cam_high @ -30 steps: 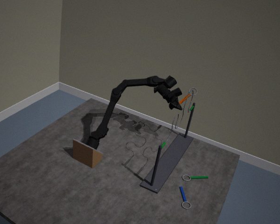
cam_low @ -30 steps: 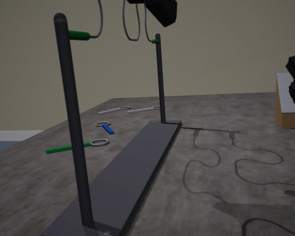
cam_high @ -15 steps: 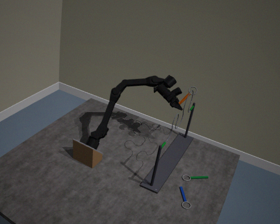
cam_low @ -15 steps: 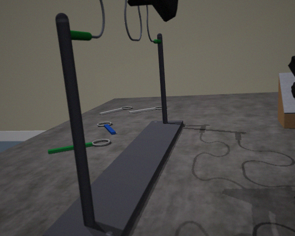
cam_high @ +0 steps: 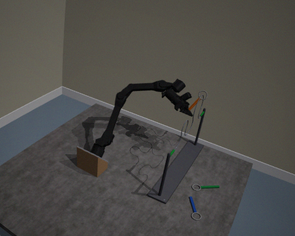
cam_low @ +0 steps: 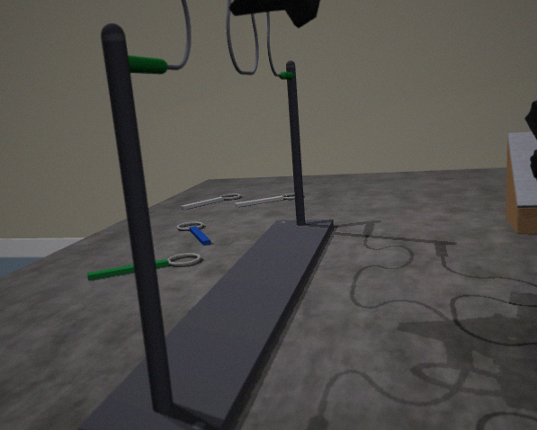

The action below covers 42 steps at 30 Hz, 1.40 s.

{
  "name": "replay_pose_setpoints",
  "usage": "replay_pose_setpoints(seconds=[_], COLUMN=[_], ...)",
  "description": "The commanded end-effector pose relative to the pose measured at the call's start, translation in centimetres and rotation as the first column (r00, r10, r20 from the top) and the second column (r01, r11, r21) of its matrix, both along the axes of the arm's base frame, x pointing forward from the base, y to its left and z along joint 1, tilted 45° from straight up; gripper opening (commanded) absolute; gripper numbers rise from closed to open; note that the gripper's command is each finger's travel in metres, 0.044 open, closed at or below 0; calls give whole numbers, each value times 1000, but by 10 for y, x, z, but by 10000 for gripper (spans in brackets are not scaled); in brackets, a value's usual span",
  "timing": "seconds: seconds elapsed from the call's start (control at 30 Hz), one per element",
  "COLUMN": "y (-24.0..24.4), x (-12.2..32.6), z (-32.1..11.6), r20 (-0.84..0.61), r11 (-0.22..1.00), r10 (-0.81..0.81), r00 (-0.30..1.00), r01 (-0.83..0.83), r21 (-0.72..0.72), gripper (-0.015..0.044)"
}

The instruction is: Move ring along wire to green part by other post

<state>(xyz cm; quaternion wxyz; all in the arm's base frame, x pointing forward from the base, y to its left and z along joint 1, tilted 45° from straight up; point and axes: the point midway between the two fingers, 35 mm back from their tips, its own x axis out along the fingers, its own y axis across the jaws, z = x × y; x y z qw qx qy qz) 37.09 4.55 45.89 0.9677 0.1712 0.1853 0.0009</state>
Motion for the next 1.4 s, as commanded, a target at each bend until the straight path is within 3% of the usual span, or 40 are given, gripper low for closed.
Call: replay_pose_setpoints(seconds=[0.0,1.37], y=[1,18], x=[0,2], z=[0,11], r20=[6,87], r11=[999,844], r10=[2,6], r00=[1000,996], r01=[-2,-51], r21=[52,534], gripper=[-150,-150])
